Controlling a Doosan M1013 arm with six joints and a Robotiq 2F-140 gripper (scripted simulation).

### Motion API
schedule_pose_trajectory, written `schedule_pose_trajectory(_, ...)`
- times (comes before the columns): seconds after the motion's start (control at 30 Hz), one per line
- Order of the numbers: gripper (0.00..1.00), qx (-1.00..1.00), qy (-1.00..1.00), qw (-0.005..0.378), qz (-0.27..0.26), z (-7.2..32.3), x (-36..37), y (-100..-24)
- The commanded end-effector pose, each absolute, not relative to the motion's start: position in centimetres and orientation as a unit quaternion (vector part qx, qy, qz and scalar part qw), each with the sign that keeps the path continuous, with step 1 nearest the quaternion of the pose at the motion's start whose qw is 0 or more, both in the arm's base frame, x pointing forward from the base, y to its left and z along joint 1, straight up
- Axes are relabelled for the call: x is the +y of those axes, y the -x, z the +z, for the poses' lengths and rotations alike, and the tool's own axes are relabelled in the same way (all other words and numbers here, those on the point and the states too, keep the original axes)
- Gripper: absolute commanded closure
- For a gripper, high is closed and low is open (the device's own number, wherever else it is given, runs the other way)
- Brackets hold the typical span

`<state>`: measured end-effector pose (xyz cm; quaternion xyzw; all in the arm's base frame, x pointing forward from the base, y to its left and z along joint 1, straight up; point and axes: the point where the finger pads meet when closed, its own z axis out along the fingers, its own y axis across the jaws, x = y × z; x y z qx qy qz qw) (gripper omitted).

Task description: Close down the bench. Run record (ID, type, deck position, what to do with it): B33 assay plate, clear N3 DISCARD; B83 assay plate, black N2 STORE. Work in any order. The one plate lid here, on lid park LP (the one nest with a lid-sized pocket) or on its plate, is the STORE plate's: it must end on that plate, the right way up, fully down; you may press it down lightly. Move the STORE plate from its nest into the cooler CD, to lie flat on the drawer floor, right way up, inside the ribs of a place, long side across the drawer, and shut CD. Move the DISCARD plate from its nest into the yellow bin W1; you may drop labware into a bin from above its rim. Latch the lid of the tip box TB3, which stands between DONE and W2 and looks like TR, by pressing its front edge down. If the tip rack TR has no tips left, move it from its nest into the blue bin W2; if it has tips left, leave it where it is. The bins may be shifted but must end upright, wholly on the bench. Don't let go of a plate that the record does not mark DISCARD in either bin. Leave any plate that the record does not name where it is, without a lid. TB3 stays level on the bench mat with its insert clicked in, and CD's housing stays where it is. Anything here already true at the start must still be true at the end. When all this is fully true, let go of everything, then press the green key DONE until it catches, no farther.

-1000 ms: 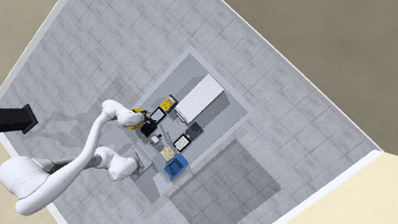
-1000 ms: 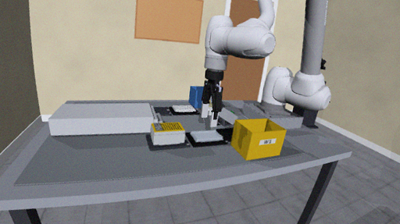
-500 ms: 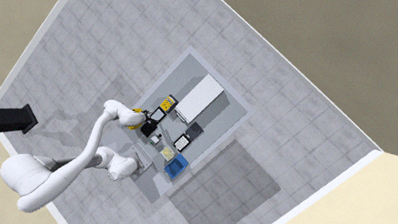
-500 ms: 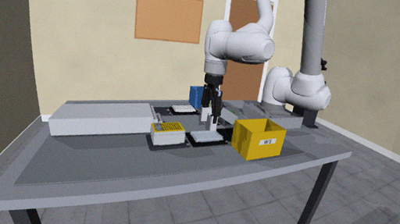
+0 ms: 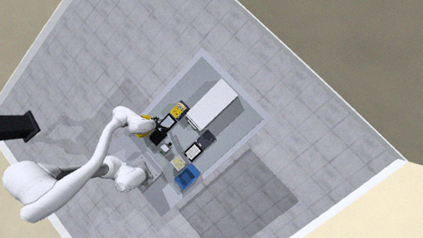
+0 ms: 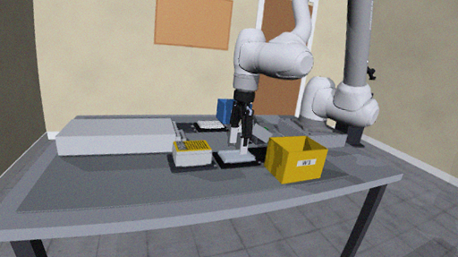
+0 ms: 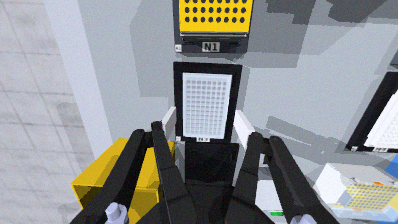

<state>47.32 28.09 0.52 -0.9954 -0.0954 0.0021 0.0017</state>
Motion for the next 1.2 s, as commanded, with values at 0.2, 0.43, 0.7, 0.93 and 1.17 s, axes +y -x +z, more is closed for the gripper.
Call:
schedule_pose_trajectory(0.2, 0.34, -0.095, 0.995, 0.002, 0.002, -0.7, 28.1, -47.3)
schedule_pose_trajectory(0.43, 0.34, -0.095, 0.995, 0.002, 0.002, -1.3, 28.1, -47.3)
schedule_pose_trajectory(0.7, 0.34, -0.095, 0.995, 0.002, 0.002, -1.9, 28.1, -47.3)
schedule_pose_trajectory(0.93, 0.34, -0.095, 0.995, 0.002, 0.002, -2.9, 28.1, -47.3)
schedule_pose_trajectory(1.17, 0.34, -0.095, 0.995, 0.002, 0.002, -3.3, 28.1, -47.3)
